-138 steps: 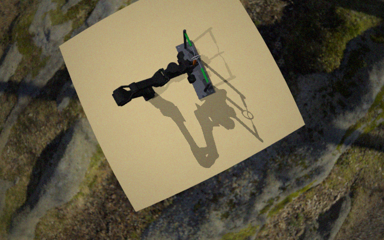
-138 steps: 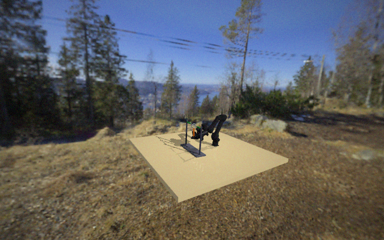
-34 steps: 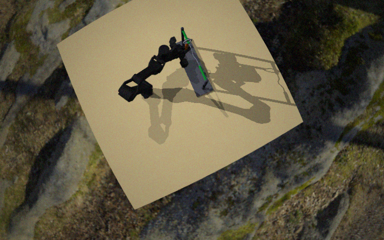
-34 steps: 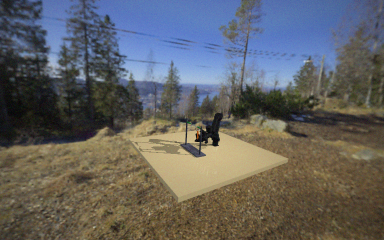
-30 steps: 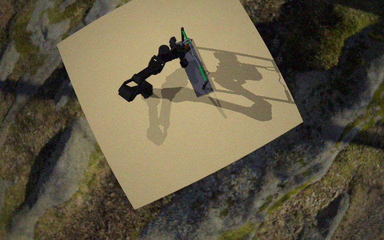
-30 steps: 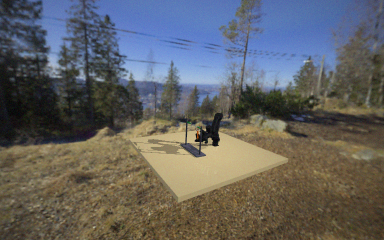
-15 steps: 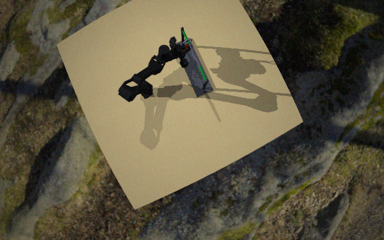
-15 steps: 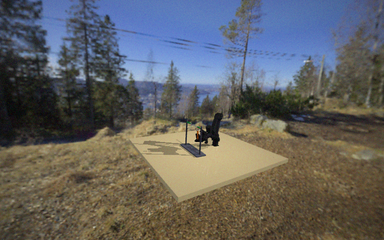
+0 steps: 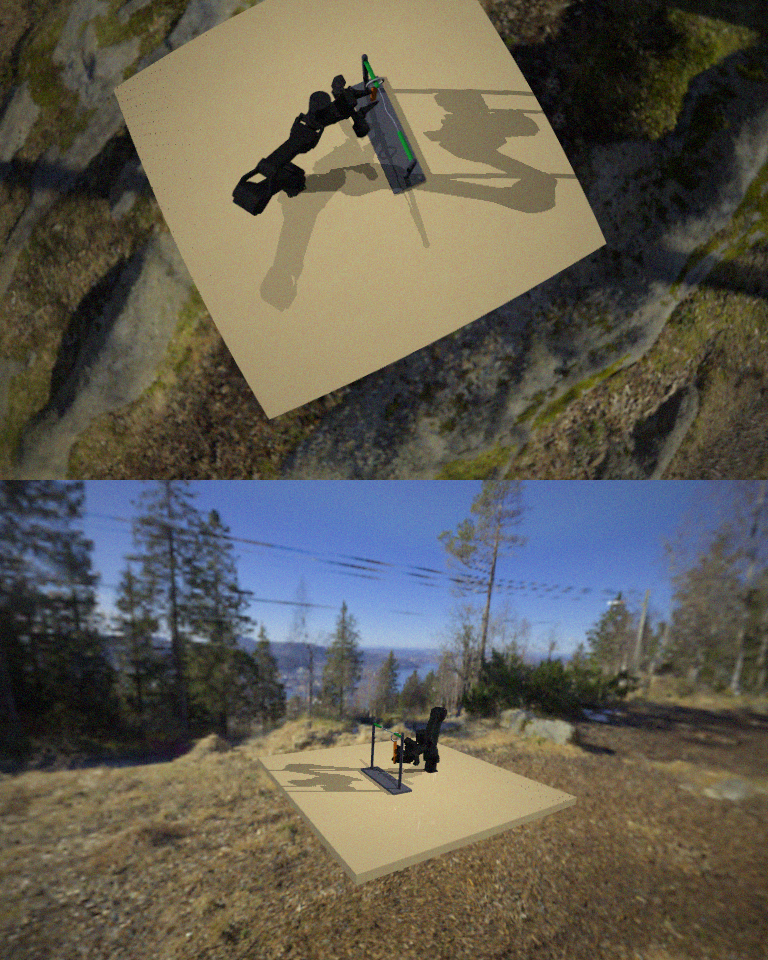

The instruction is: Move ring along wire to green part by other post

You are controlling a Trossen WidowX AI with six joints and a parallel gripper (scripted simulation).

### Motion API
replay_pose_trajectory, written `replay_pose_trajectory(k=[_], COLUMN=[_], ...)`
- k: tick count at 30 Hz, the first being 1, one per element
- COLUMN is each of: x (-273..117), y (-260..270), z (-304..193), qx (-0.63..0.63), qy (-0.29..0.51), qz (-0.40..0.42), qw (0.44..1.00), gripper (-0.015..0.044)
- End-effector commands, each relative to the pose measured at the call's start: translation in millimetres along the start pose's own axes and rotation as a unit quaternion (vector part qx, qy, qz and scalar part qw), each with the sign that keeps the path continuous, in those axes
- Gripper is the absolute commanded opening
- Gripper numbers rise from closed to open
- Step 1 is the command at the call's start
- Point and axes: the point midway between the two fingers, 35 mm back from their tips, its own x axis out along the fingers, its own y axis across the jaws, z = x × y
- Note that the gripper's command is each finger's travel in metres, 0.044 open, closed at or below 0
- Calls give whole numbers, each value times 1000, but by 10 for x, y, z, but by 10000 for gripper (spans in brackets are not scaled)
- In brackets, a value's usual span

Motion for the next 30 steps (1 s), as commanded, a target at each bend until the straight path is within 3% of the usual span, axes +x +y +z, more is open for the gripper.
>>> replay_pose_trajectory(k=[1, 30], x=[-122, -280], y=[-10, -23], z=[-11, -26], qx=[2, 3], qy=[1, 1], qz=[-2, -2], qw=[1000, 1000], gripper=[160, 160])
